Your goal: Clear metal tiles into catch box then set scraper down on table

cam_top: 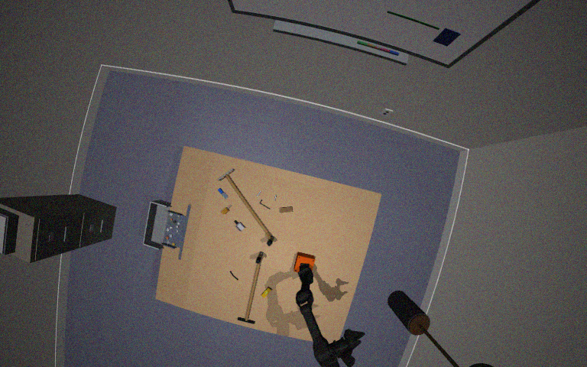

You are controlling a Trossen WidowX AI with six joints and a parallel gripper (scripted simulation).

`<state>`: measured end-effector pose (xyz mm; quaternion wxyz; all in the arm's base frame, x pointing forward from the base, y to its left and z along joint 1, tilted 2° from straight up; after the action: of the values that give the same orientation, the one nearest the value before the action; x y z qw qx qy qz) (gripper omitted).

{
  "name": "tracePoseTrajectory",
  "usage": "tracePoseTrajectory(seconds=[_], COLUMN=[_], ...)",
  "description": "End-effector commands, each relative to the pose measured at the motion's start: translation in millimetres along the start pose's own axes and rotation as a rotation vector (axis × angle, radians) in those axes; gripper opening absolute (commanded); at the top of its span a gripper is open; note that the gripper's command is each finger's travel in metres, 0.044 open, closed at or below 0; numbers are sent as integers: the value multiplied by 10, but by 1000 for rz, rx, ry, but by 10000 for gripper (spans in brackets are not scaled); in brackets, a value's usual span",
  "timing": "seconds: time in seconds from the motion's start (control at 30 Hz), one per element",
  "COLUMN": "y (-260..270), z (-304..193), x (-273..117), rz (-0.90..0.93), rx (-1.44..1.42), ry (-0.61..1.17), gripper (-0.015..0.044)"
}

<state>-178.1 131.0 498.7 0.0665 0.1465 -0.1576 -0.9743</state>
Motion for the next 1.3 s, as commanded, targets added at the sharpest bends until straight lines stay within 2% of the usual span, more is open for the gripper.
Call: tracePoseTrajectory(seconds=[0.0, 0.6, 0.8, 1.27], y=[105, 522, 509, 239], z=[43, 145, 144, 129], x=[97, 392, 381, 134], rz=[107, 486, 475, 244], rx=[-16, -48, -47, -25], ry=[9, 44, 42, -4], gripper=[440, 440, 440, 440])
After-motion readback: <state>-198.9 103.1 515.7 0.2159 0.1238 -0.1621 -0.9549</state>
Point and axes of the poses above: the point midway between the two fingers, 35 mm back from their tips, its own x axis out along the fingers, its own y axis across the jaws, z = x × y, the point moved 6 cm from there along -x, back along the fingers, and after that the axes turned 5 degrees about -x, right-handed, at the moved point
